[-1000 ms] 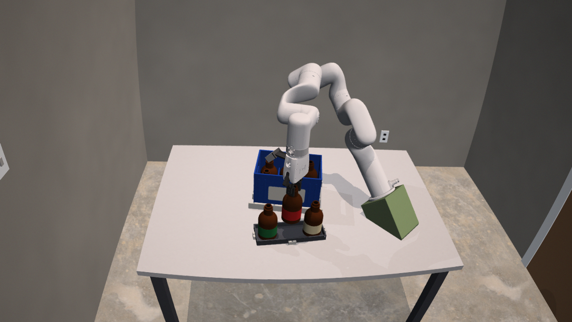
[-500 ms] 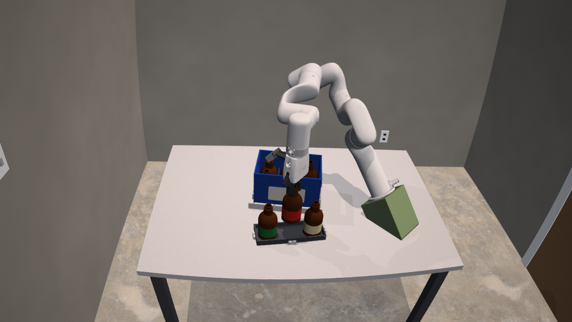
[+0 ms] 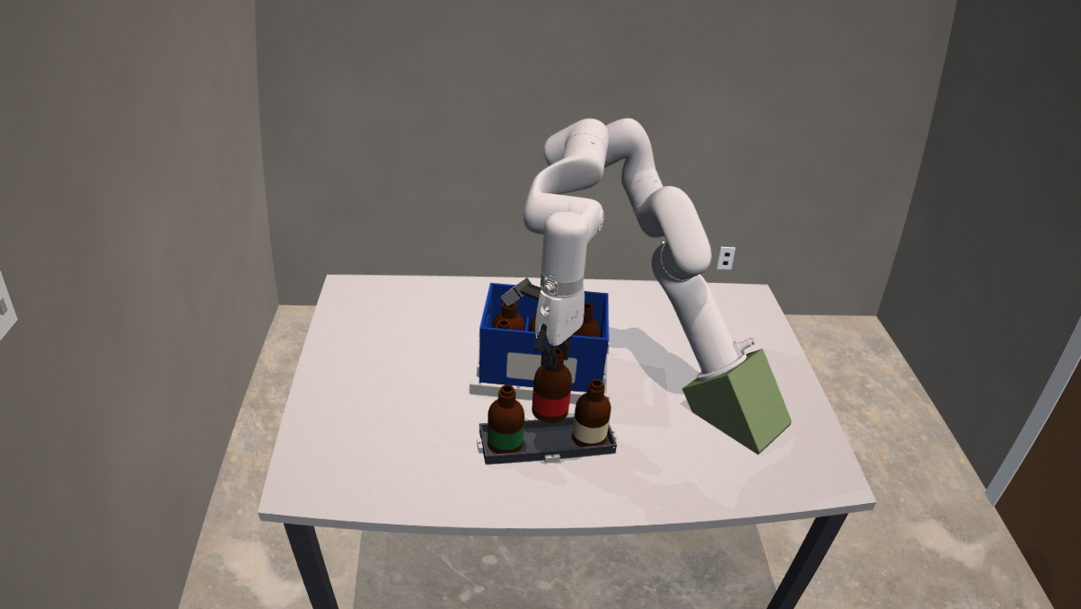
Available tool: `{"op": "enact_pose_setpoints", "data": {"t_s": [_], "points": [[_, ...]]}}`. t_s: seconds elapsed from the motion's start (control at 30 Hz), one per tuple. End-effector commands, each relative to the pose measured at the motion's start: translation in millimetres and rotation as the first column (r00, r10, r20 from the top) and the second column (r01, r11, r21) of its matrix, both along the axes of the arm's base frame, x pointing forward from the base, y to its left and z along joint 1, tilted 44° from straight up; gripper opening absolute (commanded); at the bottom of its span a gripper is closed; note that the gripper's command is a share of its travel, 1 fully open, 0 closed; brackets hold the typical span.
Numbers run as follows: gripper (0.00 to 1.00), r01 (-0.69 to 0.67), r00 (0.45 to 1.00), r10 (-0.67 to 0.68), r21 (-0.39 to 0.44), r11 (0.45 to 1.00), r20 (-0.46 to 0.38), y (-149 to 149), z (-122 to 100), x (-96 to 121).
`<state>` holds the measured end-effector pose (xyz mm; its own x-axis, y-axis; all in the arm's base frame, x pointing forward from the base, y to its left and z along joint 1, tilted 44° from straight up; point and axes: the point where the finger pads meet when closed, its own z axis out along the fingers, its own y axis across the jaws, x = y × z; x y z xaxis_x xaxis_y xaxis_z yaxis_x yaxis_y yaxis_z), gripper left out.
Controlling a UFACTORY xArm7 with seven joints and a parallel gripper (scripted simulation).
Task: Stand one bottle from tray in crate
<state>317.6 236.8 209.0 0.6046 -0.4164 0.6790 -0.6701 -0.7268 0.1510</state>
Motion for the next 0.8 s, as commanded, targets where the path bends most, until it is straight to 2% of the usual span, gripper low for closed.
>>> {"op": "enact_pose_setpoints", "data": {"t_s": [0.0,0.77], "points": [[0.00,-0.004,1.000,0.004,0.003,1.000,0.002,3,3,-1],[0.00,-0.004,1.000,0.004,0.003,1.000,0.002,16,20,-11]]}}
